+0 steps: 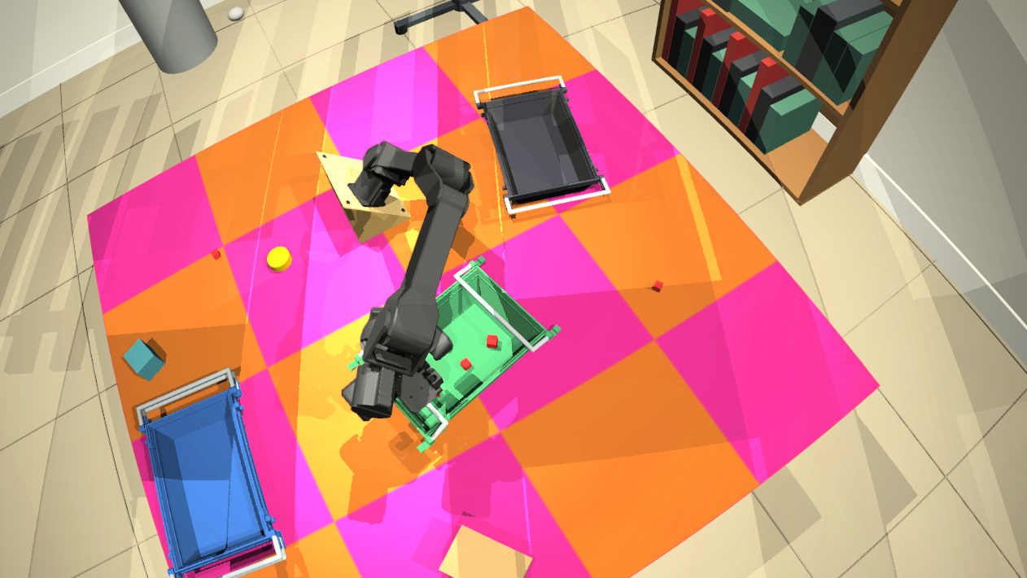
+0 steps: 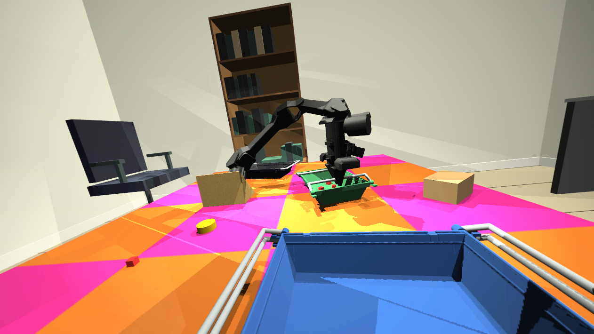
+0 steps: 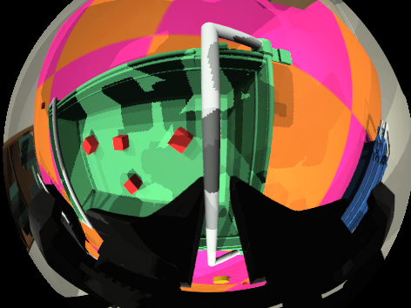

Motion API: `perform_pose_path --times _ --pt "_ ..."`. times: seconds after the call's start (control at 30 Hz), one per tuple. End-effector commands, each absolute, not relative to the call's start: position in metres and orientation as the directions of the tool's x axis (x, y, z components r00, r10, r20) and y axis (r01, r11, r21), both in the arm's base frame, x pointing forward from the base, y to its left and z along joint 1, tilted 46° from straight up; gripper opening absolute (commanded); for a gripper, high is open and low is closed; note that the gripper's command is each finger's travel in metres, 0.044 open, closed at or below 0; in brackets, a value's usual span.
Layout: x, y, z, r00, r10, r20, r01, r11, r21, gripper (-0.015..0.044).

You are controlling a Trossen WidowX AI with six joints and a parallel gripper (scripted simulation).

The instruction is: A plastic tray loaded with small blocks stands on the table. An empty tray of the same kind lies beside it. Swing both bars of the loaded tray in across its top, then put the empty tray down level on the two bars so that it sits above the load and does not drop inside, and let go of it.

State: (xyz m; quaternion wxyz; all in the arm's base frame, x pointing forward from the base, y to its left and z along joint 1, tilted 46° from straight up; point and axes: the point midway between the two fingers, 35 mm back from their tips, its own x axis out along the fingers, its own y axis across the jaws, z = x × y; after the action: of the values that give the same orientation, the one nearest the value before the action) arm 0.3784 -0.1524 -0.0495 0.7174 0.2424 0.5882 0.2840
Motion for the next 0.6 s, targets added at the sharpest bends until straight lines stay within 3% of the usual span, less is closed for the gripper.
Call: perform_pose_path --times 0.0,0.57 --pt "0.377 -0.148 -0.048 0.149 0.693 -0.705 -0.116 0.721 0.684 0.0084" --pt "0.374 -0.175 -0.027 0.154 0.693 -0.705 -0.111 0.721 0.684 0.0084"
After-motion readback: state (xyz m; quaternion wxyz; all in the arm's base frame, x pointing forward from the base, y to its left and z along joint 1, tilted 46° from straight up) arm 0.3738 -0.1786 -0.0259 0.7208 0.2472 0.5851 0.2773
